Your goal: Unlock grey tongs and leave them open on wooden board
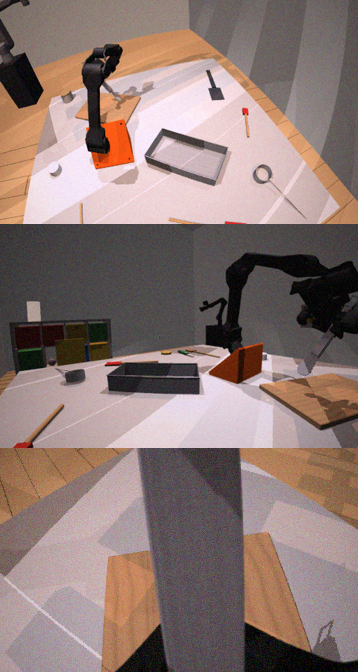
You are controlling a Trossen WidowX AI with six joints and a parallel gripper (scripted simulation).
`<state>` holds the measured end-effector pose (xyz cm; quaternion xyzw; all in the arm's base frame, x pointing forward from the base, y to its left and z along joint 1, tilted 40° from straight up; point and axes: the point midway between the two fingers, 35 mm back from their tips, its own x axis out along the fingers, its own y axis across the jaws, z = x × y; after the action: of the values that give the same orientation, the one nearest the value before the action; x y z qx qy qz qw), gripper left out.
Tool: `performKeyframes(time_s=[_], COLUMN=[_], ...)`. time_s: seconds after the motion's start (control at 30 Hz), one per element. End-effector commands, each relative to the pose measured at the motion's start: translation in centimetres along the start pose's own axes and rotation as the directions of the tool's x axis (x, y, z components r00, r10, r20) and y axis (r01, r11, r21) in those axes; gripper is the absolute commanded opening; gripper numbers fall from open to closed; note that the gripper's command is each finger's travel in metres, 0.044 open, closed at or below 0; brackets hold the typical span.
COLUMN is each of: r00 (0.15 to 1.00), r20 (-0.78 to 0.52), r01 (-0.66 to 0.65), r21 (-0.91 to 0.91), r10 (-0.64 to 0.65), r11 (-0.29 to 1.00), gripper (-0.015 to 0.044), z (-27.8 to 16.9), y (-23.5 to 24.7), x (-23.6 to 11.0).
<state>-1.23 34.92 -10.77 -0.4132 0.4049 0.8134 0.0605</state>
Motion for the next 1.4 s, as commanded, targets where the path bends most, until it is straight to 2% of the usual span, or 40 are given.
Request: performKeyframes(time_s=[0.0,0.27,1.37], r00=[0.992,0.926,0.924], r20=[0.125,0.375,0.38], r01=[0.018,0.061,0.062], r21=[-0.024,-0.058,-0.059], r10=[-0.015,-0.035,-0.035], r11=[1.0,0.996,0.996], gripper=[-0.015,-0.015,-0.015], z=[0.6,0.7,0.7], y=[0.1,0.5,0.5], x=[-1.2,-3.6,-3.7])
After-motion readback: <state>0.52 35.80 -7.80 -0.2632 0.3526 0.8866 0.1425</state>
